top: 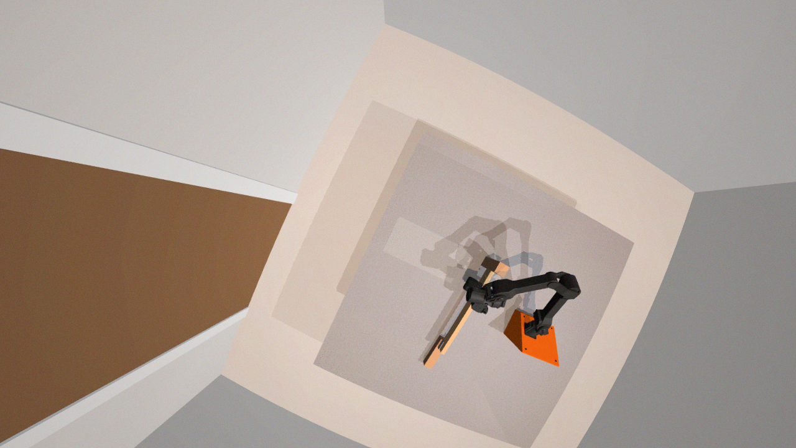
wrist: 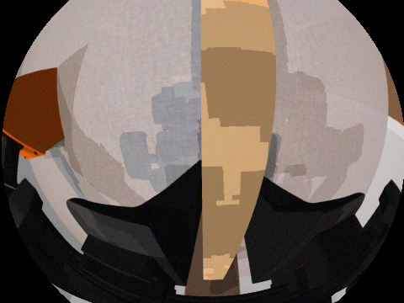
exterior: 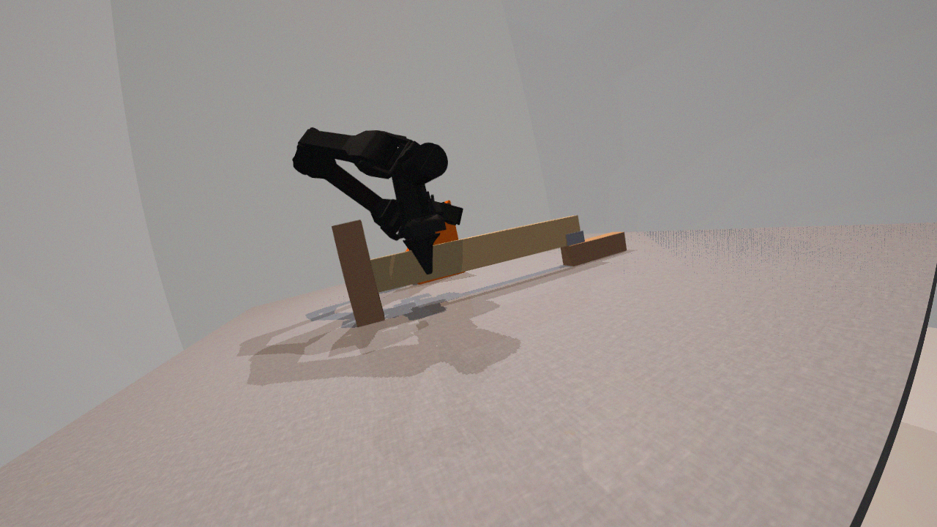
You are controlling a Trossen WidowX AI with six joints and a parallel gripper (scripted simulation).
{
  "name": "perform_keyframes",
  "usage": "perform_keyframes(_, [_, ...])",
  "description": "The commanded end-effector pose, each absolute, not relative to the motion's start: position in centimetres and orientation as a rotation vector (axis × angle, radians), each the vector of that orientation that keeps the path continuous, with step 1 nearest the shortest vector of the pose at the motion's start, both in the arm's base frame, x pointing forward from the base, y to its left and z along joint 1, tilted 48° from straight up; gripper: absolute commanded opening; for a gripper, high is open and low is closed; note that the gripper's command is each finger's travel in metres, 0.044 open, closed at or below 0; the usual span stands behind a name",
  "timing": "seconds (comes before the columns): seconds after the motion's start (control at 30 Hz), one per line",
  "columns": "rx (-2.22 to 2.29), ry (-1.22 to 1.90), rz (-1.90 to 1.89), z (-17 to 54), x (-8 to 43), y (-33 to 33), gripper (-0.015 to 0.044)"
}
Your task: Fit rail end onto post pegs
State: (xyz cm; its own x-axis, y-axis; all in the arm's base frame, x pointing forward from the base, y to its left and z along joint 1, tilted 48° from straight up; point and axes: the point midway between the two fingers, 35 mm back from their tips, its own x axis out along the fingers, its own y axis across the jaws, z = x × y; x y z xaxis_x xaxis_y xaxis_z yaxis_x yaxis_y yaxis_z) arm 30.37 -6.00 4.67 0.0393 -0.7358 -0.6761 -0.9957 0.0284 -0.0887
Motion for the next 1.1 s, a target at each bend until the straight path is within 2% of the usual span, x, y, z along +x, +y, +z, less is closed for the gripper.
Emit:
perform_keyframes(0.0, [-1.764,1.751,0.602,4.8,30.3,-6.2,0.0])
perform_keyframes(0.23, [-1.764,1.751,0.602,4.9,30.3,-6.3,0.0])
perform_keyframes(0.8, [-1.761,1.746,0.604,4.7,30.3,-6.0,0.044])
perform_keyframes(0.97, [-1.761,1.746,0.605,4.7,30.4,-5.8,0.044])
perform_keyframes(1.07, [-1.761,1.748,0.606,4.5,30.5,-2.7,0.044])
